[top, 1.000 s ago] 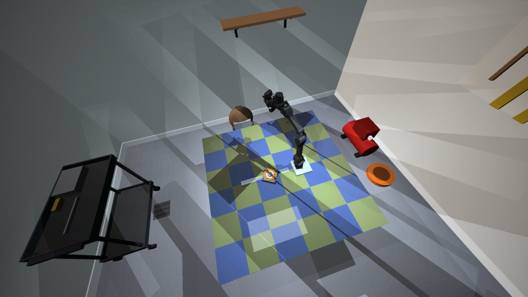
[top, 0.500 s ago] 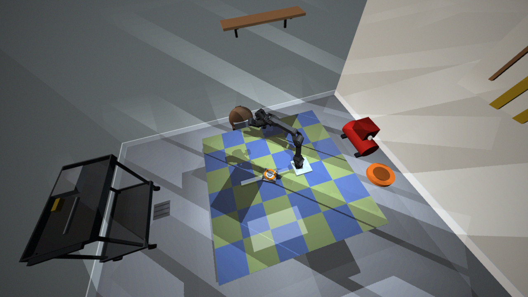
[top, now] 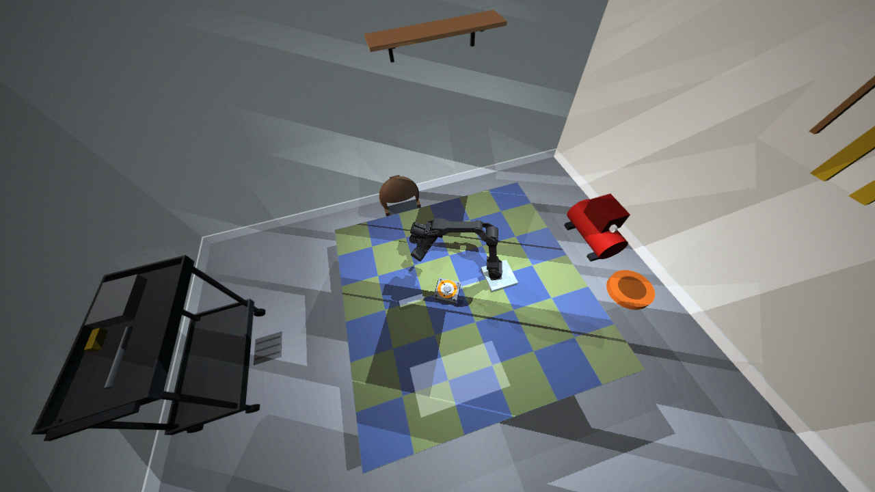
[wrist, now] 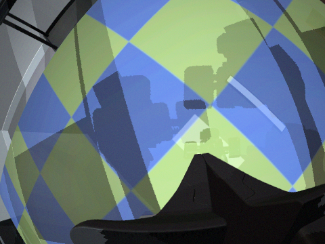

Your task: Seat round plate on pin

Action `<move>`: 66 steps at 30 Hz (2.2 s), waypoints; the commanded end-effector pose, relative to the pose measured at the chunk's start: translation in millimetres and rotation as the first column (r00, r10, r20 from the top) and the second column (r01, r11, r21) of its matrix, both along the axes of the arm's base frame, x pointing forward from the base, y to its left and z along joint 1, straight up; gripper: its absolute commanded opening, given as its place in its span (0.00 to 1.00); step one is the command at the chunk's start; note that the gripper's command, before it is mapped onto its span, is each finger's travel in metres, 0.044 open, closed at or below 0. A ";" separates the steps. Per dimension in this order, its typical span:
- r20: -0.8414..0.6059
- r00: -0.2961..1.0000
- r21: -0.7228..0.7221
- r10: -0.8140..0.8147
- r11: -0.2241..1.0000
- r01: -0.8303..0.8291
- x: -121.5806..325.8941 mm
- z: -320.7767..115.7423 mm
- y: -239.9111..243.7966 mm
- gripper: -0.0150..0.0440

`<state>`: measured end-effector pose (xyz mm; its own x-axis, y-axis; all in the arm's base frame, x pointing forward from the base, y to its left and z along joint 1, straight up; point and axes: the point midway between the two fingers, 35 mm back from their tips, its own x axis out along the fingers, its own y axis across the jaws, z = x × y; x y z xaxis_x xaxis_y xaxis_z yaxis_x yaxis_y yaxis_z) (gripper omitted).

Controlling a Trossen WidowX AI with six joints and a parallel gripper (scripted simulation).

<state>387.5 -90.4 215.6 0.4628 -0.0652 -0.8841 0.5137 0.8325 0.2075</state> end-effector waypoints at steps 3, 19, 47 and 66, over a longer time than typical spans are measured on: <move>-0.281 0.872 -0.022 0.402 0.905 -0.424 -32.8 -65.1 69.4 0.25; -0.440 0.635 0.041 0.635 0.721 -0.692 -68.4 -98.6 109.9 0.25; -0.441 0.635 0.041 0.634 0.721 -0.692 -75.4 -147.2 102.5 0.25; -0.443 0.634 0.041 0.634 0.721 -0.692 -92.9 -148.8 94.3 0.25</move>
